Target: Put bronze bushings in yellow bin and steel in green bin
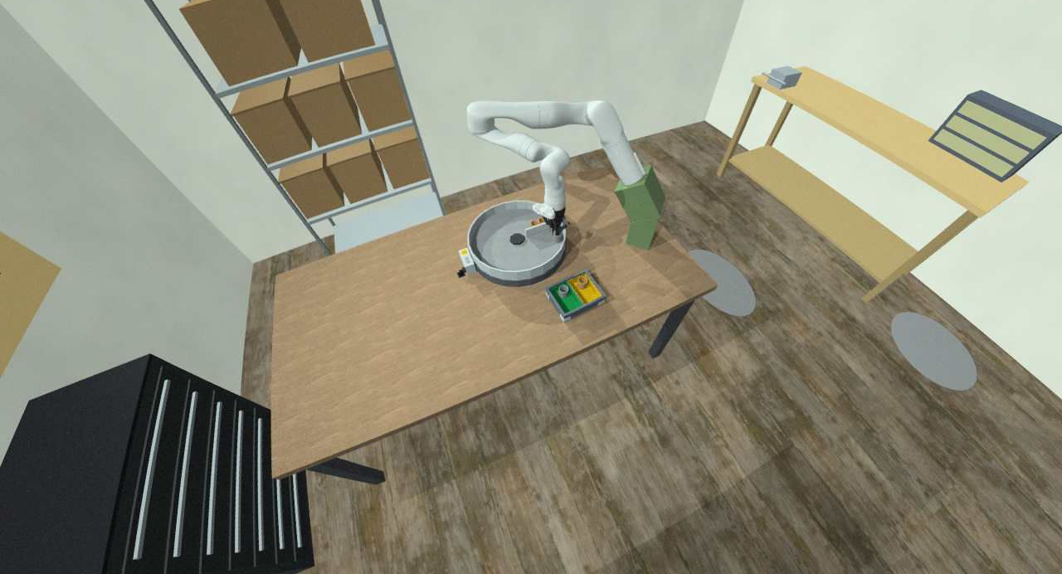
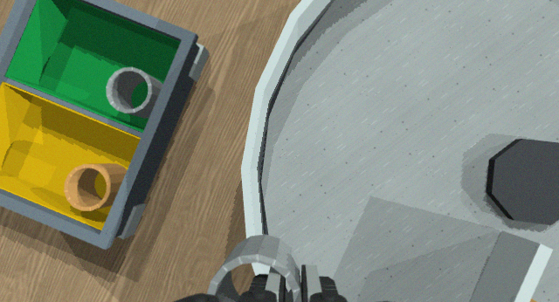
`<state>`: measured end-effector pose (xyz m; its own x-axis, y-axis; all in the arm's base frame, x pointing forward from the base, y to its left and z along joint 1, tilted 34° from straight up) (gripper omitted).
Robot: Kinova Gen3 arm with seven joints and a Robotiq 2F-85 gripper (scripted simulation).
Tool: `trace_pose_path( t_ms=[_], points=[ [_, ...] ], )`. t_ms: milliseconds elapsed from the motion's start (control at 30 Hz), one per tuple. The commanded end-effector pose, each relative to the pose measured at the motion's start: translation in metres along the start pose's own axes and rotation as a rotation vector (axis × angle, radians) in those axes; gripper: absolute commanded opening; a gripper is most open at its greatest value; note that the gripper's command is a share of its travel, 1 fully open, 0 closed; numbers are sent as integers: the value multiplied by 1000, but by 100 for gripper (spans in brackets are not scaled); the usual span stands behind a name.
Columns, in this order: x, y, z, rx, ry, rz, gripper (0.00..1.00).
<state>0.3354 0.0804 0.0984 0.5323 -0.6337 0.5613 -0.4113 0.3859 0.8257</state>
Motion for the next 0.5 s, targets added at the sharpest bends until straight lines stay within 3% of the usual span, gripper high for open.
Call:
trace_pose_path(
  t_ms=[0,67,300,467],
  points=[
    [-24,0,-19,6,-10,-10,0],
    [-39,0,-35,6,-45,-9,0],
    [-48,0,-43,6,-63,-9,0],
    [-86,1,-84,7,-151,-6,0]
  ],
)
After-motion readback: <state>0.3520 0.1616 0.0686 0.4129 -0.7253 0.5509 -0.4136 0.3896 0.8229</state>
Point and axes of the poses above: the point where the finger pads meet when closed, its own y axis back along the fingers, its own x axis across the jaws, z = x × y, the point moved 9 cm from there along y, back along the fingers, and after that the axes turned 11 degrees about y, right-handed, at the moved point
